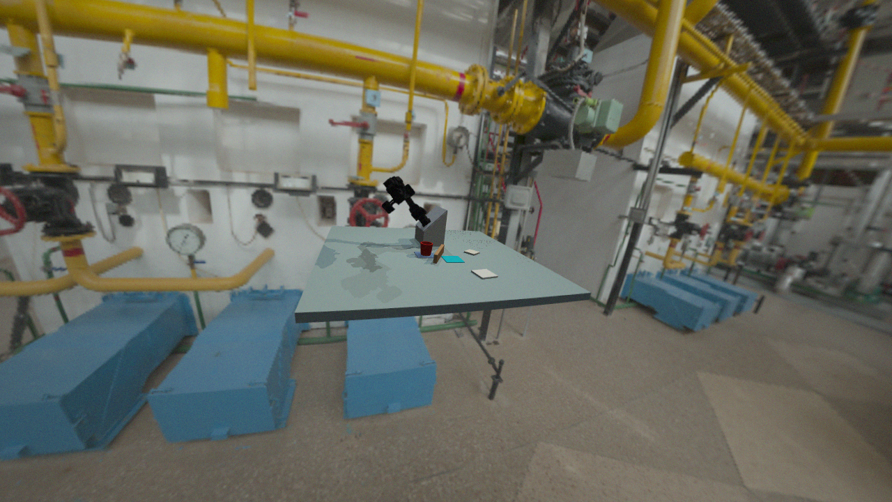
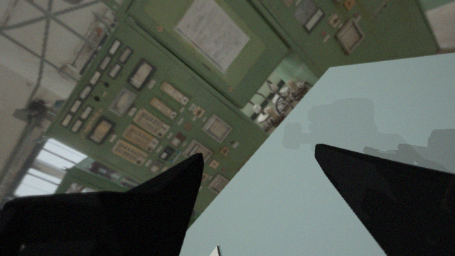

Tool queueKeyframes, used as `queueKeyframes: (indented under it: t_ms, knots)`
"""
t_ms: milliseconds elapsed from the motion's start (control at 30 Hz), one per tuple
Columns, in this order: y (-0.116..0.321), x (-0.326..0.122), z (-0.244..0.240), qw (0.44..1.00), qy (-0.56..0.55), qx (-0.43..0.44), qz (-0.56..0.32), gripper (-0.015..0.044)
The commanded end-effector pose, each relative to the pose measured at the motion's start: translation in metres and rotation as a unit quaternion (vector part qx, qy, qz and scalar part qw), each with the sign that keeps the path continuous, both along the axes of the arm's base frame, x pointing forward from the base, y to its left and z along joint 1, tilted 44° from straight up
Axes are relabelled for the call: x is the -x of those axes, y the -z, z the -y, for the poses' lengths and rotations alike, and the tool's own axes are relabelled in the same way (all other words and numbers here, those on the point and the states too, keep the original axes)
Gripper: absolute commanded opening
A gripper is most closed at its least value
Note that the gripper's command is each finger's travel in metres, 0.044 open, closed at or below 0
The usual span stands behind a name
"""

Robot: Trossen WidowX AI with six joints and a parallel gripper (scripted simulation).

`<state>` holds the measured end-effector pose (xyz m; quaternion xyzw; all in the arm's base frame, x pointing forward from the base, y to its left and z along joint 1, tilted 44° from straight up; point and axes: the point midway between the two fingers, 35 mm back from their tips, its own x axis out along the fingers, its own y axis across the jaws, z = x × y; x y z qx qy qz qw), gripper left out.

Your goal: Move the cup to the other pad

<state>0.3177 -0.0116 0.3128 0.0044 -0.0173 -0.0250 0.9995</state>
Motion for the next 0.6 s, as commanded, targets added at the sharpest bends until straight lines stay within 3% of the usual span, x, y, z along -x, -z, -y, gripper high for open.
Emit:
queueKeyframes:
  t_ms: [0, 133, 300, 433, 567]
  knots:
    - [0.004, -0.001, 0.0, 1.0, 0.001, -0.008, -0.007, 0.0374]
    - [0.075, -0.019, -0.004, 0.975, 0.051, -0.158, -0.145, 0.0269]
    - [0.172, -0.008, -0.01, 0.883, 0.202, -0.302, -0.298, 0.0148]
    - [0.227, 0.023, -0.011, 0.804, 0.341, -0.339, -0.35, 0.0148]
    - [0.258, 0.059, -0.006, 0.743, 0.477, -0.325, -0.34, 0.0148]
